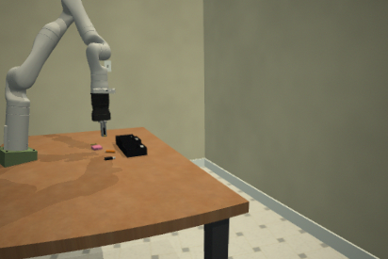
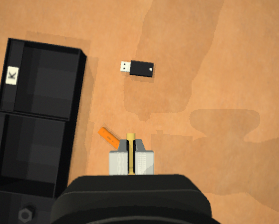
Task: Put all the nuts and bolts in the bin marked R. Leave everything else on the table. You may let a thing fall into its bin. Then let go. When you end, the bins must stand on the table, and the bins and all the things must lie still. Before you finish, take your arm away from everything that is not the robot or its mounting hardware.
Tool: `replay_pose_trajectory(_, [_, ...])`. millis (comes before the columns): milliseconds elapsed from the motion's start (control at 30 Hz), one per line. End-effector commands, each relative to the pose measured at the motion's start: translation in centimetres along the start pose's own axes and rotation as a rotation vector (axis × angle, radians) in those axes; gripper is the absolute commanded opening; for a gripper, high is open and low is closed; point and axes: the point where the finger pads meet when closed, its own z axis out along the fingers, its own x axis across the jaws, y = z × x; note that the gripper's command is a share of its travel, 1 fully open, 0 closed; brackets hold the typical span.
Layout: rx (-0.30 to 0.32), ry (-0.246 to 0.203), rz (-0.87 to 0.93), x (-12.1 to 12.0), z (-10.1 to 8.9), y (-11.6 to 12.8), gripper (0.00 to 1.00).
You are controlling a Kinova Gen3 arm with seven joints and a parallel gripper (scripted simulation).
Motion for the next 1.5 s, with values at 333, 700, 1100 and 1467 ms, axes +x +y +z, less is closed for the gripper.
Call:
replay_pose_trajectory(333, [0.003, 0.000, -0.033, -5.6, 0.1, 4.3, 0.00])
replay_pose_trajectory(700, [0.003, -0.001, 0.099, -10.9, 0.1, 8.3, 0.00])
replay_pose_trajectory(1100, [0.003, -0.001, 0.099, -12.4, 0.1, 9.3, 0.00])
replay_pose_trajectory(1467, [0.003, -0.001, 0.099, -12.2, 0.1, 9.3, 0.00])
